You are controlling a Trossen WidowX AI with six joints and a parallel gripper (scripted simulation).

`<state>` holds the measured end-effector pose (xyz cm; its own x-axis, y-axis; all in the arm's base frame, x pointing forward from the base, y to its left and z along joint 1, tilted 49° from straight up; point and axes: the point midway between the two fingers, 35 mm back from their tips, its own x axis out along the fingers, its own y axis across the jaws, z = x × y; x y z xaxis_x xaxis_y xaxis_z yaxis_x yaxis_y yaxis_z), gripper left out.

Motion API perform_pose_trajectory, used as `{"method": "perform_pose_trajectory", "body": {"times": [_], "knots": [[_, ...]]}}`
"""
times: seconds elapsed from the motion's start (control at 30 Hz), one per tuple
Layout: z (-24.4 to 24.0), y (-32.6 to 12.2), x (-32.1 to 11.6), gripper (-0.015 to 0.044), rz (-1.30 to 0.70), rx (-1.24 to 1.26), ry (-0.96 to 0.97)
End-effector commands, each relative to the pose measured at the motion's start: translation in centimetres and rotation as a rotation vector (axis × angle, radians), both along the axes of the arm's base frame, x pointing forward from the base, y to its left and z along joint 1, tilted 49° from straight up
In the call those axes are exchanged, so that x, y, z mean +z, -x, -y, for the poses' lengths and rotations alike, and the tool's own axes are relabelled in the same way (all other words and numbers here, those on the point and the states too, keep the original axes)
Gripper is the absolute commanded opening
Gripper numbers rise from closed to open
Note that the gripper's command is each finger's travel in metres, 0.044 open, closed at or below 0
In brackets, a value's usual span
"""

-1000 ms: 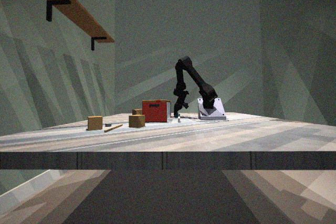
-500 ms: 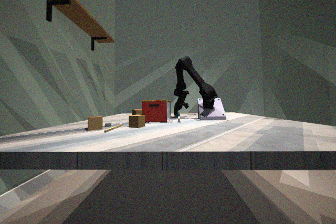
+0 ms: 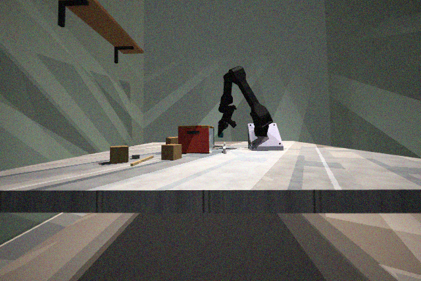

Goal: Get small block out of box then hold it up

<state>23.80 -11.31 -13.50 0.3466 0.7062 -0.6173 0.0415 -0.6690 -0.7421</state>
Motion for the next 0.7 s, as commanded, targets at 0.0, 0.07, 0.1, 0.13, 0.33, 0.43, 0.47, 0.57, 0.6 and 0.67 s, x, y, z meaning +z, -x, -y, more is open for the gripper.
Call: {"method": "perform_pose_trajectory", "body": {"times": [0.0,0.07,0.1,0.13,0.33,0.43,0.47,0.57,0.6,0.67], "knots": [[0.8,-0.3,1.4,0.0000,-0.027,-0.029,0.014],[1.1,-0.4,2.1,0.0000,-0.049,-0.051,0.018],[1.2,-0.5,2.5,0.0000,-0.059,-0.063,0.019],[1.4,-0.5,2.9,0.0000,-0.070,-0.074,0.021],[2.0,-0.7,5.2,0.0000,-0.132,-0.146,0.030],[2.3,-0.7,6.3,0.0000,-0.162,-0.184,0.034],[2.4,-0.7,6.7,0.0000,-0.171,-0.196,0.036],[2.6,-0.7,7.8,0.0000,-0.200,-0.235,0.039],[2.7,-0.7,8.2,0.0000,-0.209,-0.249,0.041],[2.8,-0.7,8.9,0.0000,-0.228,-0.275,0.043]]}}
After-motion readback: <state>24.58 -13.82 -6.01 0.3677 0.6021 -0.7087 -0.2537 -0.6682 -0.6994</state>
